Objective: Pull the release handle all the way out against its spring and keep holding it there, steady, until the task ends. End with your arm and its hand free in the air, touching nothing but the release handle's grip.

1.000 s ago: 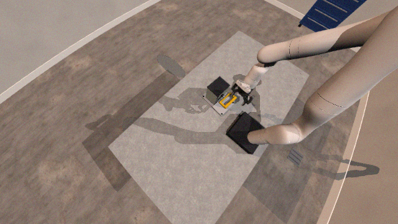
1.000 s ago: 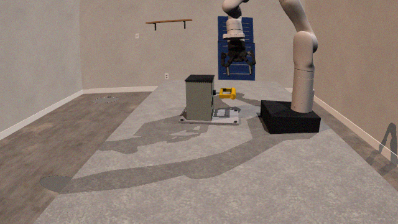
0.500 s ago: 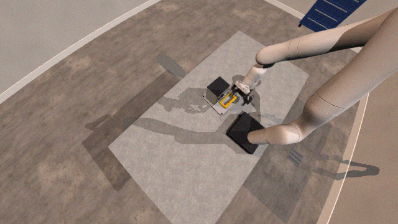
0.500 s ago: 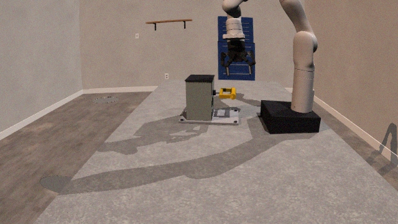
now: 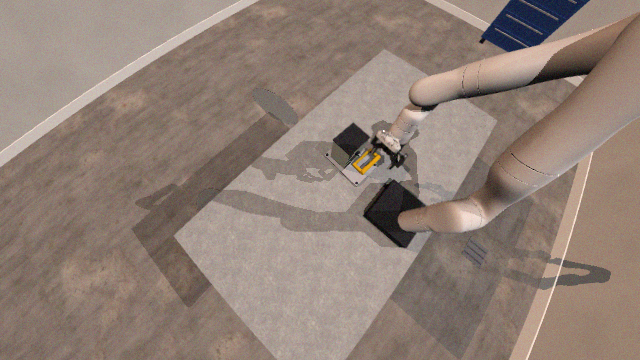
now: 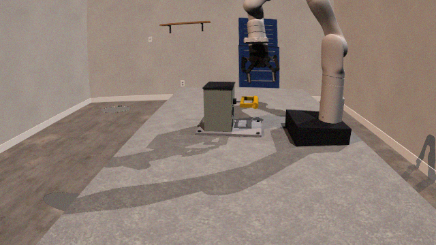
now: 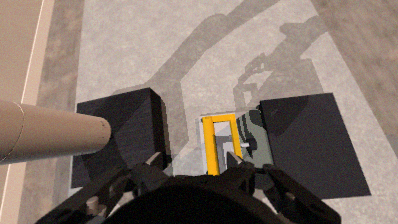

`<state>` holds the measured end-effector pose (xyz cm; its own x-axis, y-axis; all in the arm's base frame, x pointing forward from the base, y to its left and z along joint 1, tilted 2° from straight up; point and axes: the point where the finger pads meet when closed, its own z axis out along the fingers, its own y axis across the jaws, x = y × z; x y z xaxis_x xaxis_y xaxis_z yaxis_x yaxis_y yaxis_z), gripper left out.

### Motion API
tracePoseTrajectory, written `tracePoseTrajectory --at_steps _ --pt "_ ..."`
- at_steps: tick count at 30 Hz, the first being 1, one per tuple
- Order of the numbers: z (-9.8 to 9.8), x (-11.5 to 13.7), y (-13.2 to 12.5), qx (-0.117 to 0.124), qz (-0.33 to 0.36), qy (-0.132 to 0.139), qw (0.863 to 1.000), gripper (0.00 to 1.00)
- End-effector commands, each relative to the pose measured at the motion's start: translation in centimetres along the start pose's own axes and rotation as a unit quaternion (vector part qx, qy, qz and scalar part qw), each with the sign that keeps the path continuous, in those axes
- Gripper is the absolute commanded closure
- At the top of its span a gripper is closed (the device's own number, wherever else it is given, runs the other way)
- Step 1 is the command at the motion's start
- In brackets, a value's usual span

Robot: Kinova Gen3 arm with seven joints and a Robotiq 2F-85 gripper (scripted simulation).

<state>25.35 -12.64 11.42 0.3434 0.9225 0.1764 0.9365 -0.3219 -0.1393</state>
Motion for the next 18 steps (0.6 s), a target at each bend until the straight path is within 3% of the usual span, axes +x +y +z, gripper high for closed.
tracePoseTrajectory --at_steps 1,18 --pt "-0.07 0.19 0.05 -0.001 -0.004 -0.001 1.000 0.00" --pt "-0.18 0.24 0.43 -0.009 -0.014 -0.029 0.999 0.00"
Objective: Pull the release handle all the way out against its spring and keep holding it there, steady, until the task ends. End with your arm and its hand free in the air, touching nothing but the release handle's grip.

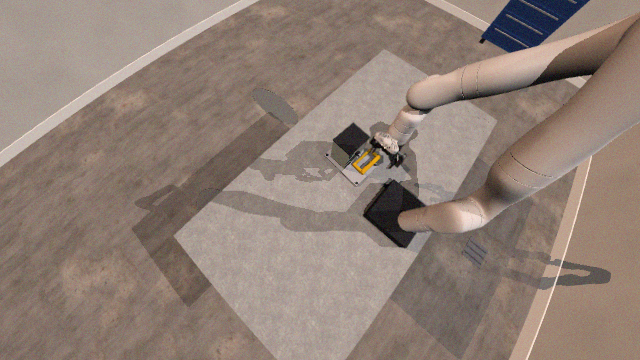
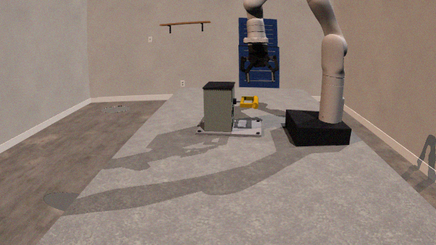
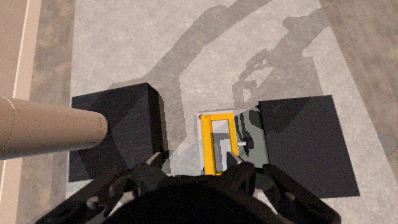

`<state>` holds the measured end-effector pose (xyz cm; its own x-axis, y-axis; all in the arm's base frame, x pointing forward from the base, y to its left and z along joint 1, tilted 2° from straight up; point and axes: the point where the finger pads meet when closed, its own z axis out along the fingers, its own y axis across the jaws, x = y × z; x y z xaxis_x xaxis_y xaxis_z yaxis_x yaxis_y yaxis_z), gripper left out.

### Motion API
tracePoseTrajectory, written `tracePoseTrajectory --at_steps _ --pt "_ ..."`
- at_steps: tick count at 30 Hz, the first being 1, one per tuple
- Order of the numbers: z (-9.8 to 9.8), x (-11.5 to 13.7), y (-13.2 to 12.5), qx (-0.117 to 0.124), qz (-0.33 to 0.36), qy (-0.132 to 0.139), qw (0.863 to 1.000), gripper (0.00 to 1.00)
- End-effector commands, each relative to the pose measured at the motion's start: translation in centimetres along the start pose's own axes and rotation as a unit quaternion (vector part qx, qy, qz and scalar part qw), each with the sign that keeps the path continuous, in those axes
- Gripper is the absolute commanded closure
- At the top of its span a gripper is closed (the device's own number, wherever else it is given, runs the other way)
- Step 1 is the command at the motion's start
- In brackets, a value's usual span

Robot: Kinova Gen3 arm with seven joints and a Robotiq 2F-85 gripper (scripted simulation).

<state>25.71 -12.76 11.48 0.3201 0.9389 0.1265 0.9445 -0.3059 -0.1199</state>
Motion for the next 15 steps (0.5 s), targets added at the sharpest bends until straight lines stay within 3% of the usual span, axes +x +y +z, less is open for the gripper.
tracePoseTrajectory --at_steps 1,15 --pt "-0.08 0.21 0.06 -0.001 -0.004 -0.002 1.000 0.00" --pt "-0.18 0.27 0.34 -0.008 -0.011 -0.017 1.000 0.00"
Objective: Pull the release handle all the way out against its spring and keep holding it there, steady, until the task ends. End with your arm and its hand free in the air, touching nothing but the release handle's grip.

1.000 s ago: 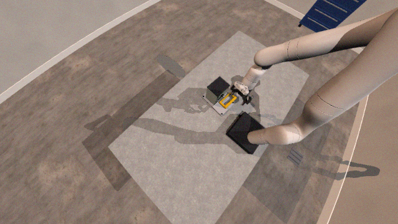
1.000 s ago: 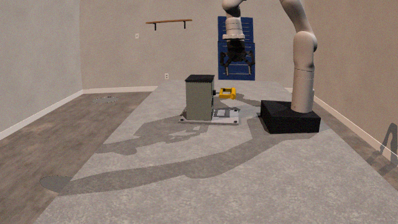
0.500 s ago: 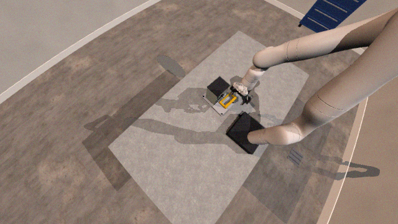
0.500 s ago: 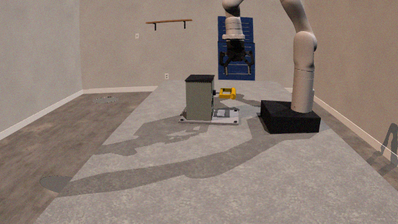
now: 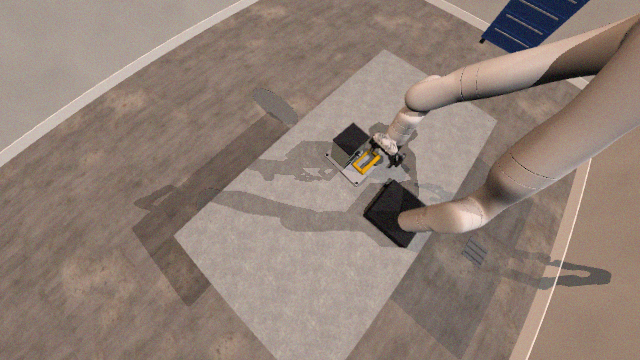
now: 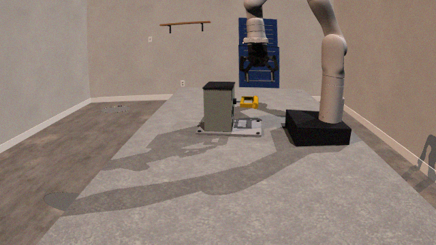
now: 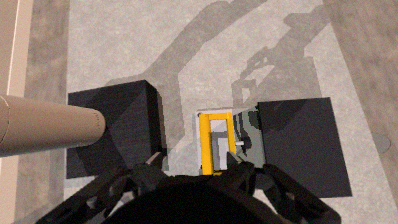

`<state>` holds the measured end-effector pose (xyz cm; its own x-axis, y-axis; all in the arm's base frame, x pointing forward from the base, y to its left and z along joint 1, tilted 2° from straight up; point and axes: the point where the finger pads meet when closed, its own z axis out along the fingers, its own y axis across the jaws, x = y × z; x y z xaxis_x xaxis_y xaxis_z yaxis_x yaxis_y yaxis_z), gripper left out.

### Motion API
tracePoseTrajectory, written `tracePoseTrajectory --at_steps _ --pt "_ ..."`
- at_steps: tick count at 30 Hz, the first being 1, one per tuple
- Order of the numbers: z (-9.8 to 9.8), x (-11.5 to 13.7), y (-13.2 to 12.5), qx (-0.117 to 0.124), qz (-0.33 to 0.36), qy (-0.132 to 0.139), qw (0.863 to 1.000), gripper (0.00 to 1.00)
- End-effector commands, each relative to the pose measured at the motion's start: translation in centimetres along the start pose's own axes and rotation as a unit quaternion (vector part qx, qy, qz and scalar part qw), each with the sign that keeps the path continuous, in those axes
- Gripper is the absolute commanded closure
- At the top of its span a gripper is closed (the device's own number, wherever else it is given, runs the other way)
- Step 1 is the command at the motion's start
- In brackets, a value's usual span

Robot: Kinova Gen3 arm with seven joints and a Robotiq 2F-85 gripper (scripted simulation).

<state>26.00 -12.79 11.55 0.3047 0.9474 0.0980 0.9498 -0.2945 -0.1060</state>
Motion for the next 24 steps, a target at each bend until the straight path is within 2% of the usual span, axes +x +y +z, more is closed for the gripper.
tracePoseTrajectory --at_steps 1,24 --pt "-0.08 0.18 0.06 -0.001 -0.004 -0.002 1.000 0.00" --pt "-0.30 0.35 0.59 -0.013 -0.015 -0.025 0.999 0.00"
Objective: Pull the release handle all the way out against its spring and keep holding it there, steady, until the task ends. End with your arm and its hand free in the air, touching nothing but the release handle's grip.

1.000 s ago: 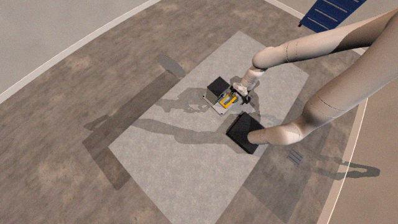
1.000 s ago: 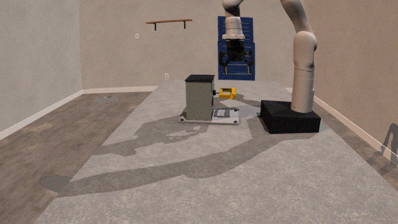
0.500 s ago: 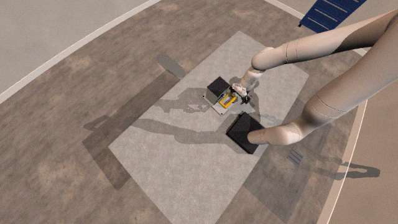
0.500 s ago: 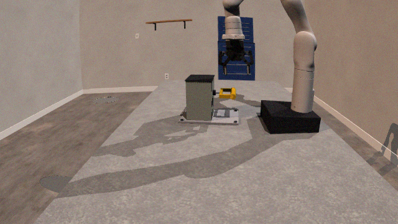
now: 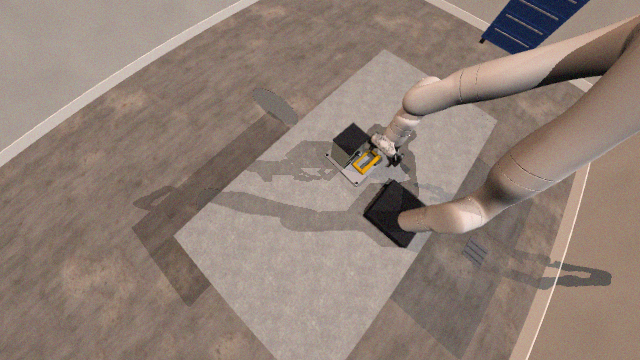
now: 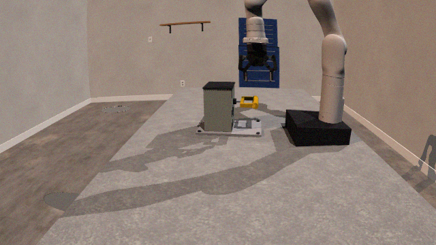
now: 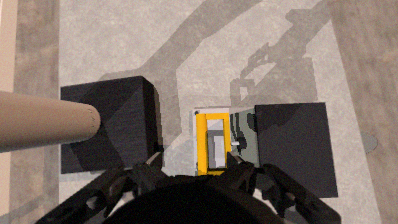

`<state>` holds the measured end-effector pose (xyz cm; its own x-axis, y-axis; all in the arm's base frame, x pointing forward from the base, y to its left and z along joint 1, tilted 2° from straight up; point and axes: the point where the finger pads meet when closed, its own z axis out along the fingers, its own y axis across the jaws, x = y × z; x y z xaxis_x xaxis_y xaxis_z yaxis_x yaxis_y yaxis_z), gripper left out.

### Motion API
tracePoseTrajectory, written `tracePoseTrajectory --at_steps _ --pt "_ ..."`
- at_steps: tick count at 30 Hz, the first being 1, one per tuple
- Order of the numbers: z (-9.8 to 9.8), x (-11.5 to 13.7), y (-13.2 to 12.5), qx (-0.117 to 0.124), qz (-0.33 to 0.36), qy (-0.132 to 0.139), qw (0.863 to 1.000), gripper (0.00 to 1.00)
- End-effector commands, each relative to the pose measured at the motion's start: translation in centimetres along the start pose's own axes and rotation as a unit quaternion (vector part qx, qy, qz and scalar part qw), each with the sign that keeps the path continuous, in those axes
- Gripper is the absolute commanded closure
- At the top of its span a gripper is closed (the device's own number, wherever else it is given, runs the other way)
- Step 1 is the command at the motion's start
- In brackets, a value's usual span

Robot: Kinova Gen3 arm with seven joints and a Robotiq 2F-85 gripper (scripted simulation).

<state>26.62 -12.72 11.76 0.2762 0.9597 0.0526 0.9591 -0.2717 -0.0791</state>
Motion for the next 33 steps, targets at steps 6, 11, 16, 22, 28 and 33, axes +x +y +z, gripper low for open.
tracePoseTrajectory --at_steps 6,11,16,22,28,33 --pt "-0.12 0.12 0.17 -0.004 -0.004 -0.005 1.000 0.00" --pt "-0.16 0.16 0.28 -0.006 -0.006 -0.009 1.000 0.00" --pt "-0.21 0.20 0.39 -0.009 -0.008 -0.013 1.000 0.00" --pt "-0.25 0.24 0.48 -0.011 -0.010 -0.016 1.000 0.00" --pt "-0.33 0.31 0.65 -0.015 -0.013 -0.021 1.000 0.00" --pt "-0.36 0.34 0.72 -0.016 -0.014 -0.023 1.000 0.00"
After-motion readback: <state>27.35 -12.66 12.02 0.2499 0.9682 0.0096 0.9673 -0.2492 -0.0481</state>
